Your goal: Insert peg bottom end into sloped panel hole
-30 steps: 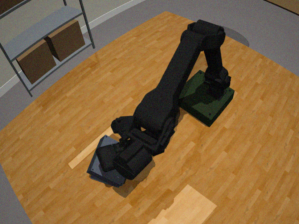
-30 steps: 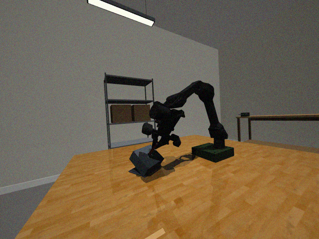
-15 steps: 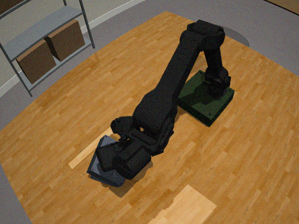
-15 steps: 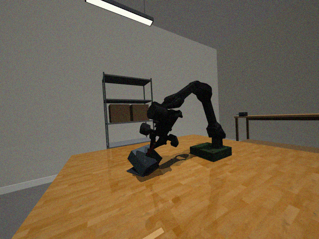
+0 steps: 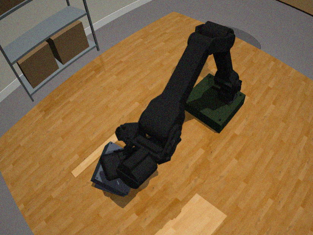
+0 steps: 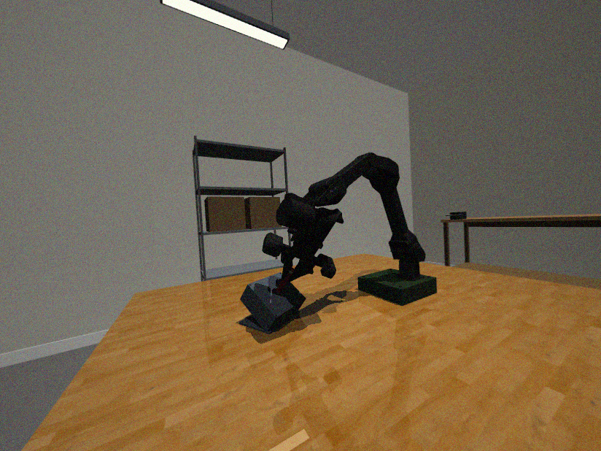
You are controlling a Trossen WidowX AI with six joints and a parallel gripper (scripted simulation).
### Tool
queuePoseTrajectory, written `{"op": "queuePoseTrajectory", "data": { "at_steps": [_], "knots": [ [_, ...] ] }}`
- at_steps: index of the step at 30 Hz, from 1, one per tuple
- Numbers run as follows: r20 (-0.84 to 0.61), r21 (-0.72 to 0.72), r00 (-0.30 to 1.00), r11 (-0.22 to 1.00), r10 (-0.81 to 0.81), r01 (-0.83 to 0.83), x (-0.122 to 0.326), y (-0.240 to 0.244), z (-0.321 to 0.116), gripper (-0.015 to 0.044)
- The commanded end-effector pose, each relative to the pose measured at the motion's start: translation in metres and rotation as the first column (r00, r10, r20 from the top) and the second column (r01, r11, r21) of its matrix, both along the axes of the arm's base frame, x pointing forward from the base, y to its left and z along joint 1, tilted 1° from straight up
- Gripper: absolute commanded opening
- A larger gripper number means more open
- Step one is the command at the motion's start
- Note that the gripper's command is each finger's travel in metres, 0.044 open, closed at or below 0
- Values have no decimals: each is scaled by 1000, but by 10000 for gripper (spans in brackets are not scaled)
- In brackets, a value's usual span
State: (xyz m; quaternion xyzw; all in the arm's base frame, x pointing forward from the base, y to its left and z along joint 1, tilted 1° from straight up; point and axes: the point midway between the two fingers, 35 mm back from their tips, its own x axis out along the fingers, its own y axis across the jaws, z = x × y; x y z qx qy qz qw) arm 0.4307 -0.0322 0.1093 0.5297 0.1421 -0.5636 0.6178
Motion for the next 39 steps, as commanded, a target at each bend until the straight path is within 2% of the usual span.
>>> {"op": "queuePoseTrajectory", "data": {
  "at_steps": [1, 39],
  "knots": [
    [-7, 0, 1000, 1000, 5, -5, 0, 0, -3, 0],
    [-6, -1, 1000, 1000, 5, -5, 5, -9, -10, 0]
  ]
}}
